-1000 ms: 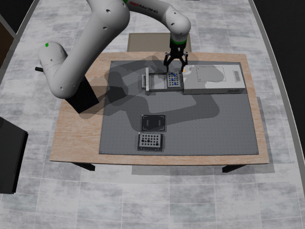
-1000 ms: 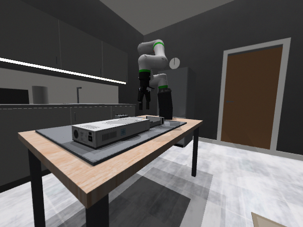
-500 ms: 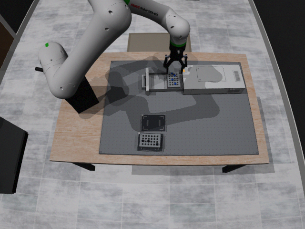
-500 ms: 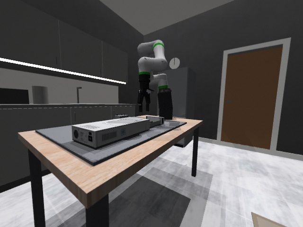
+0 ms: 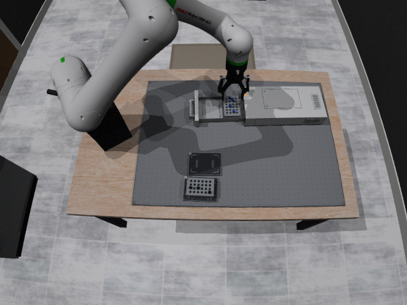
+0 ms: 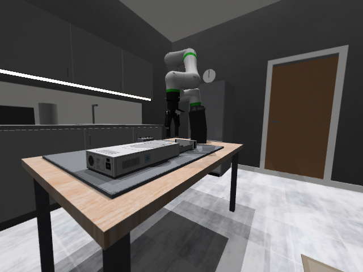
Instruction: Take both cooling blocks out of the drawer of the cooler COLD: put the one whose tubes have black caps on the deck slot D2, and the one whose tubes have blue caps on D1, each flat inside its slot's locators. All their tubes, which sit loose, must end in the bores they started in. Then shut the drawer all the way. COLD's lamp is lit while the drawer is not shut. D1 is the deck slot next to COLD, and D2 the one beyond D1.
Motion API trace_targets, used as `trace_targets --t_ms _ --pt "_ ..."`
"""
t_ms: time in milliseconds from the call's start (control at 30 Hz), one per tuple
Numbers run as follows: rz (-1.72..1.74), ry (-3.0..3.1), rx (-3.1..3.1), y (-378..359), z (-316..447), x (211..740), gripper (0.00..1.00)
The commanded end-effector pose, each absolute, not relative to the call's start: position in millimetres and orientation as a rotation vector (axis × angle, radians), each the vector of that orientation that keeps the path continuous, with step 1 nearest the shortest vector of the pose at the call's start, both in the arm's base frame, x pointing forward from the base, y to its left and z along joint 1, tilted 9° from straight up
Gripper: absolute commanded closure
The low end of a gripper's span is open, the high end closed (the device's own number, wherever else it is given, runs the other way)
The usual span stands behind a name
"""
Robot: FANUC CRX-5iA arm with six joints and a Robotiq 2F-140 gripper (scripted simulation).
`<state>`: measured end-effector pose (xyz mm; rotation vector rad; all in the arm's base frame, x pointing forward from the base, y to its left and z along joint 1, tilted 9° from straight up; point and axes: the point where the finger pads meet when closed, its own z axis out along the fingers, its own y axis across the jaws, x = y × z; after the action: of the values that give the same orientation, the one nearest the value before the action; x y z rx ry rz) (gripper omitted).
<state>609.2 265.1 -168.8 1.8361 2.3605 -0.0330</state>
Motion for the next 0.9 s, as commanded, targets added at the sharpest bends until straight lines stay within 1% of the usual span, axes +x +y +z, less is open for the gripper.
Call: trace_targets --t_ms 0,867 --pt "-0.03 2.36 1.835 265 -170 610 0.34" --pt "-0.03 2.36 1.835 261 -202 613 0.34"
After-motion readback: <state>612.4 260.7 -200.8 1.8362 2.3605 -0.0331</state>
